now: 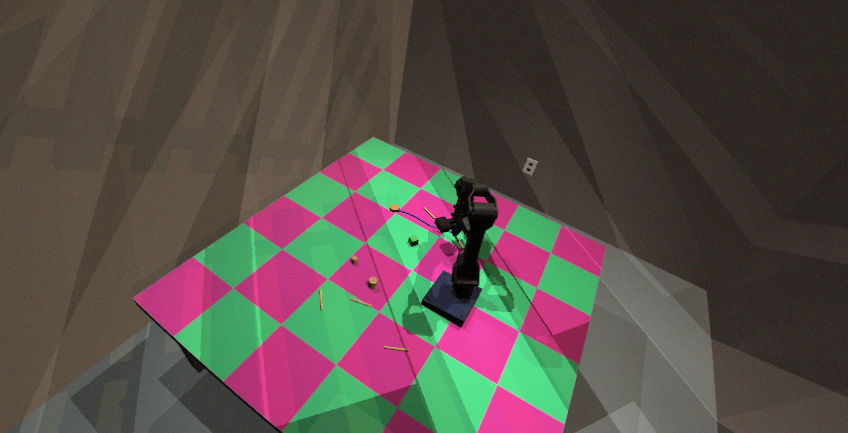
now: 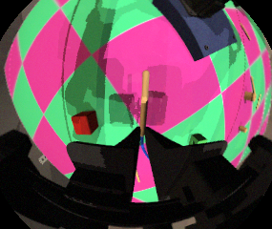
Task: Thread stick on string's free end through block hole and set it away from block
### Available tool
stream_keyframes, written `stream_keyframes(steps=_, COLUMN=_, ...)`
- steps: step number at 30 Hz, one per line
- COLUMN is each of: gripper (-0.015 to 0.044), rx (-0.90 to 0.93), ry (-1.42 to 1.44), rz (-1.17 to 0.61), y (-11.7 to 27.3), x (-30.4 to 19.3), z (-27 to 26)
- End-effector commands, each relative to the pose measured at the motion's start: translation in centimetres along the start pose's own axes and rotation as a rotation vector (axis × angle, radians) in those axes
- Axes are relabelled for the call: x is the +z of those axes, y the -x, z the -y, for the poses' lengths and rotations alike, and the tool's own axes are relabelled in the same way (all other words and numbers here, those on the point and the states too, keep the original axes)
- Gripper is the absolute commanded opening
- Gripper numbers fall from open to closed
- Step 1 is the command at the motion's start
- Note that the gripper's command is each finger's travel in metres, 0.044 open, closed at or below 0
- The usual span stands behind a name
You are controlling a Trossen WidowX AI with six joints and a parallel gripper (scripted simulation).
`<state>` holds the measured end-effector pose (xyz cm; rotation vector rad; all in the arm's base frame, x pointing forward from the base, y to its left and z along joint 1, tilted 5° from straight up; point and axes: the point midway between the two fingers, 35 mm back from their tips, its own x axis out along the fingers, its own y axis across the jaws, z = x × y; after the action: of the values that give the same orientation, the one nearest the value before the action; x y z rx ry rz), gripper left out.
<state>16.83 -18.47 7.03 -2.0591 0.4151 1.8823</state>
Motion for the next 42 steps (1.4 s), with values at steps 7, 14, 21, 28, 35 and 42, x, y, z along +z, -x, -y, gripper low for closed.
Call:
stream_keyframes(steps=7, gripper=0.0, rx=0.001, ry=0.326, rz=-0.002, y=0.2, x=-0.9, z=0.0)
stream_keyframes(steps=14, gripper=0.0, rx=0.002, ry=0.579, rz=-0.002, y=0.3, x=-1.5, z=0.0)
stream_keyframes(steps=21, gripper=0.0, rx=0.003, ry=0.833, rz=-0.003, y=0.3, x=-2.1, z=0.0)
stream_keyframes(steps=28, gripper=0.0, rx=0.005, ry=1.086, rz=-0.003, y=0.4, x=-2.7, z=0.0)
stream_keyframes(steps=35, gripper=0.0, rx=0.007, ry=1.339, rz=-0.004, y=0.5, x=-3.4, z=0.0)
stream_keyframes(steps=42, gripper=0.0, rx=0.008, ry=1.592, rz=-0.003, y=0.5, x=-4.0, z=0.0)
